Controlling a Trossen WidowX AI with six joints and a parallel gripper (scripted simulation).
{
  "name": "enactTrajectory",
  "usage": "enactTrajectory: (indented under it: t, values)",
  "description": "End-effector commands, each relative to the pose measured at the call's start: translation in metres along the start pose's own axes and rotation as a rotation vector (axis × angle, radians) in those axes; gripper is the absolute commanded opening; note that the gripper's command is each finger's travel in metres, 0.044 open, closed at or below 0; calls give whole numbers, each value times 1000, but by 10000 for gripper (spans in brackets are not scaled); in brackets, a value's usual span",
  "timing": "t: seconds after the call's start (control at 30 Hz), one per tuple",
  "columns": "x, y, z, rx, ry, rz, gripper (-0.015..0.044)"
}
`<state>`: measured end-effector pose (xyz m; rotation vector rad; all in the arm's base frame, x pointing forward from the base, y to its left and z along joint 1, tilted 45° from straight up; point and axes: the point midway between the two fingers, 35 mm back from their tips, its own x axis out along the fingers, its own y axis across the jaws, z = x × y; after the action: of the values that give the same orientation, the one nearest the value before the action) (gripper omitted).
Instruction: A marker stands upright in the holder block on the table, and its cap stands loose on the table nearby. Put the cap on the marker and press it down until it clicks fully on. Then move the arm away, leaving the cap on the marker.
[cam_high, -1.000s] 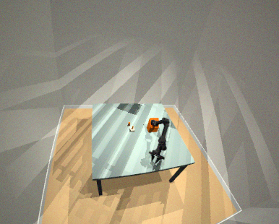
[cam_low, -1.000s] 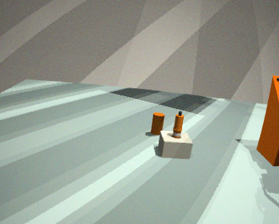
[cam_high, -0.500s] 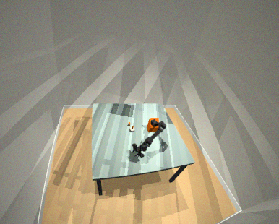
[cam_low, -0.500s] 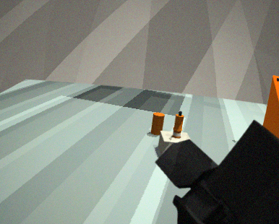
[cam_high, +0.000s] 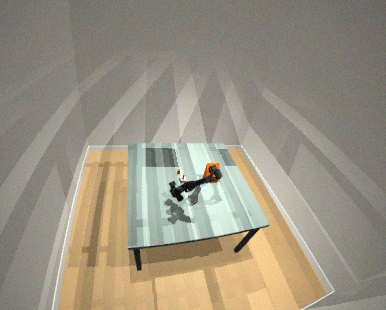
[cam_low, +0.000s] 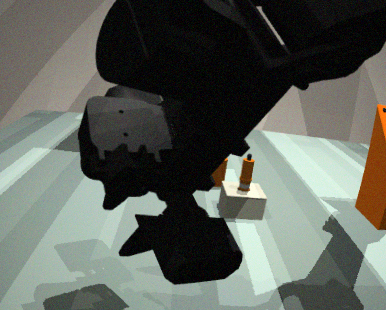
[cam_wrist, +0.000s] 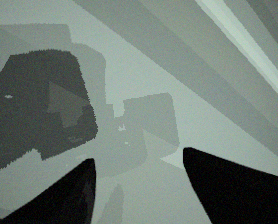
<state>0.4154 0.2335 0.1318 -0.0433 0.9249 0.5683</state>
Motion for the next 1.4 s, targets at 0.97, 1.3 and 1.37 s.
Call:
enactTrajectory:
  t: [0.97, 1.3, 1.37]
  values:
    - [6, -232, -280, -25, 280, 505, 242]
    - [27, -218, -288, -24, 279, 506, 242]
    - [28, -218, -289, -24, 279, 506, 242]
